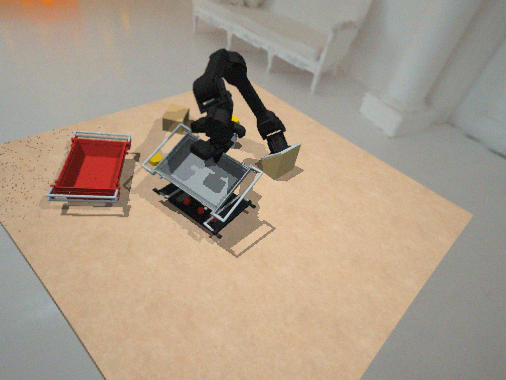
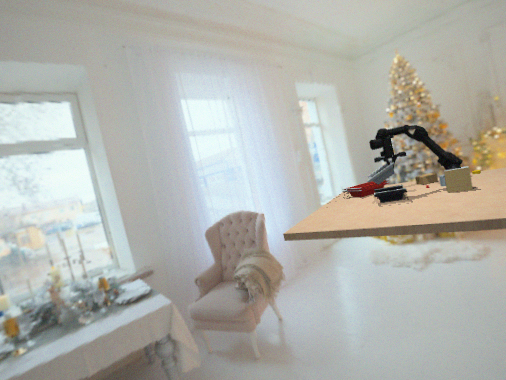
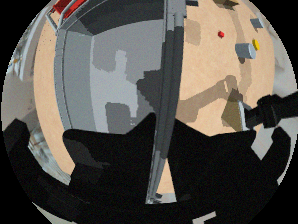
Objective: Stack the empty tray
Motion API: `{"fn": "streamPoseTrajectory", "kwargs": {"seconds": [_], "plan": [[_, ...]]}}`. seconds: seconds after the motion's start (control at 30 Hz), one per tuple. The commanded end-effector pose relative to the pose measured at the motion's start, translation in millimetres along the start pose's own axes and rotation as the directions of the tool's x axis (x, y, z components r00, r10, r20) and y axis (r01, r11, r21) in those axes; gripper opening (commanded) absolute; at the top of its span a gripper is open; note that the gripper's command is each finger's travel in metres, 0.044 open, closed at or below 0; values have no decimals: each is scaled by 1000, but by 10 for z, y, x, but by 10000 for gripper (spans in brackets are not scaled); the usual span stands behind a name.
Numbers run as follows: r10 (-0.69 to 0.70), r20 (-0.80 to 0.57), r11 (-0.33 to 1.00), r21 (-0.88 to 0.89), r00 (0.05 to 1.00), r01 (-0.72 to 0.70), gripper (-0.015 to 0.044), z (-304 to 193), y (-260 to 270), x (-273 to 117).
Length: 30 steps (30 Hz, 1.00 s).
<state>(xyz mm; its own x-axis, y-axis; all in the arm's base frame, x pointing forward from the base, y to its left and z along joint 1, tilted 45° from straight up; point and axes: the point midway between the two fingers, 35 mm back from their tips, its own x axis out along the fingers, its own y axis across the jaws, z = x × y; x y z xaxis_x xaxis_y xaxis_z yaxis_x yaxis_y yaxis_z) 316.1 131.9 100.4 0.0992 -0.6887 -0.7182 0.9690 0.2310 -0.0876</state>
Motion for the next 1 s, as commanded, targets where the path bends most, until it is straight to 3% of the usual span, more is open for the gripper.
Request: {"fn": "streamPoseTrajectory", "kwargs": {"seconds": [0.0,0.97], "plan": [[14,3,1000,2,1000,-14,0,-4,7,-11],[15,3,1000,3,1000,-15,0,-10,24,429]]}}
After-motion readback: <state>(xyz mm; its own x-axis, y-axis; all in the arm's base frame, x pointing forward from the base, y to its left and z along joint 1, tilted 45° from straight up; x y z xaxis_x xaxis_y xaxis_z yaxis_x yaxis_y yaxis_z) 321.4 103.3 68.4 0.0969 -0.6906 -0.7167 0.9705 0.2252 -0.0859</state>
